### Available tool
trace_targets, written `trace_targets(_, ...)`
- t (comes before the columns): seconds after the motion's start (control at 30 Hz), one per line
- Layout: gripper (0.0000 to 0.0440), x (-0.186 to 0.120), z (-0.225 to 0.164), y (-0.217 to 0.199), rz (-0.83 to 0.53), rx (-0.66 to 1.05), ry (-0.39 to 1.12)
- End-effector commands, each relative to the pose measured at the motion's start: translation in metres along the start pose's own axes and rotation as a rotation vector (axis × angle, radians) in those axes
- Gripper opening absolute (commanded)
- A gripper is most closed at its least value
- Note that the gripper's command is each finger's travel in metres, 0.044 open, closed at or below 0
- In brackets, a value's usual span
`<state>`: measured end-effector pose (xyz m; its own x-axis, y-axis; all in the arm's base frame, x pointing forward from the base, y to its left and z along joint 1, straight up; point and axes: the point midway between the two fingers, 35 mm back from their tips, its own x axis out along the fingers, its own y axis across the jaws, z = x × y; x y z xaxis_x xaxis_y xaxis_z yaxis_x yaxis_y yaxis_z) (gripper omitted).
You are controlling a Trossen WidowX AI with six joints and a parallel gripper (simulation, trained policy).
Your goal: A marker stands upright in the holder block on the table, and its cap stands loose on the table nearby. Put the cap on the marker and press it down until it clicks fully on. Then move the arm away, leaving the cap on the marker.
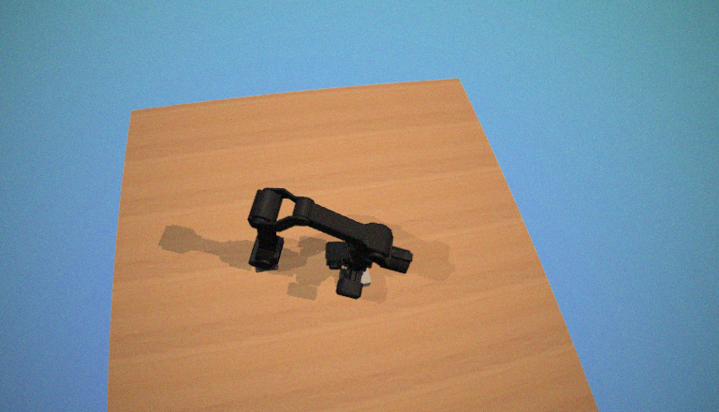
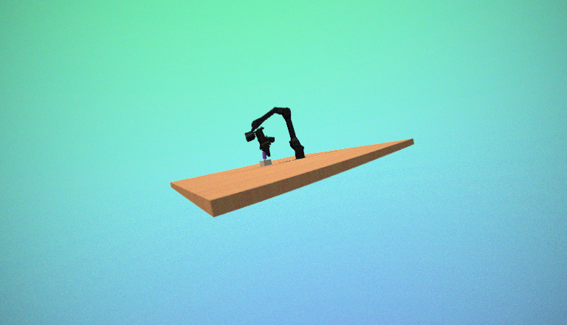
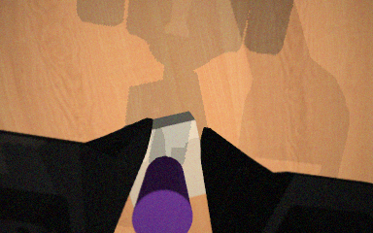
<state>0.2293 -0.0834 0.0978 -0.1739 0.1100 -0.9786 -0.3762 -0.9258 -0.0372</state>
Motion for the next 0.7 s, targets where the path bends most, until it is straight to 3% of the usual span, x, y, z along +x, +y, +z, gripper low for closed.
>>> trace_targets(0.0, 0.0194, 0.000, 0.008, -0.002, -0.012, -0.004, -0.011)
trace_targets(0.33, 0.0440, -0.001, 0.013, -0.003, -0.026, -0.004, 0.033)
trace_targets(0.67, 0.0440, -0.030, 0.006, -0.006, -0.043, -0.008, 0.158)
